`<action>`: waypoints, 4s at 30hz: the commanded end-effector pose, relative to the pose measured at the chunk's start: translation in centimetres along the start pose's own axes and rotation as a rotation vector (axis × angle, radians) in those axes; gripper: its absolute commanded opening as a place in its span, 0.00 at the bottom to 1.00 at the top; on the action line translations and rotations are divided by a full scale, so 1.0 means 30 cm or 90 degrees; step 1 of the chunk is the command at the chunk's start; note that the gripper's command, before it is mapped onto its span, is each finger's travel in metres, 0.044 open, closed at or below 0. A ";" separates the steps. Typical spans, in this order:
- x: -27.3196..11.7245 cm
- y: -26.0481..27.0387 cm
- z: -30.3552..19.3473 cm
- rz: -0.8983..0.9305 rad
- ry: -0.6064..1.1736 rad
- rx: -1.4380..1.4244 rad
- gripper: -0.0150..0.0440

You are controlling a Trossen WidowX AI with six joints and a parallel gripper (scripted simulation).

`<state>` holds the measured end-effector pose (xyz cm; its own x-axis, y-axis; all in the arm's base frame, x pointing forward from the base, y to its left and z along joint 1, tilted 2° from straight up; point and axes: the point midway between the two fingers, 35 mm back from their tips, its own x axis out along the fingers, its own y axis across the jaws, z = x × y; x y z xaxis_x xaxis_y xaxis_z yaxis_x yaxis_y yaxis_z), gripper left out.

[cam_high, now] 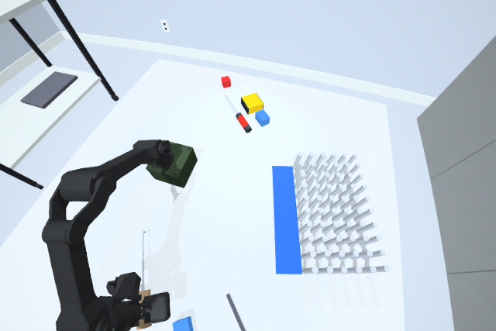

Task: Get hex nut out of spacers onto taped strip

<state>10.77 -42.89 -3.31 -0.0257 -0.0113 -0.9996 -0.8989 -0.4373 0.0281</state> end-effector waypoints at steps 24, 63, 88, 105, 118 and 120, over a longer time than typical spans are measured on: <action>-0.164 0.003 -0.012 0.008 0.014 -0.334 0.25; -0.067 0.005 -0.017 0.011 0.011 -0.665 0.25; 0.045 0.004 -0.015 0.009 0.010 -0.663 0.25; 0.045 0.004 -0.015 0.009 0.010 -0.663 0.25; 0.045 0.004 -0.015 0.009 0.010 -0.663 0.25; 0.045 0.004 -0.015 0.009 0.010 -0.663 0.25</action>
<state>10.85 -43.30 -4.22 -0.0213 -0.0301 -0.9993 -0.0761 -0.9966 0.0316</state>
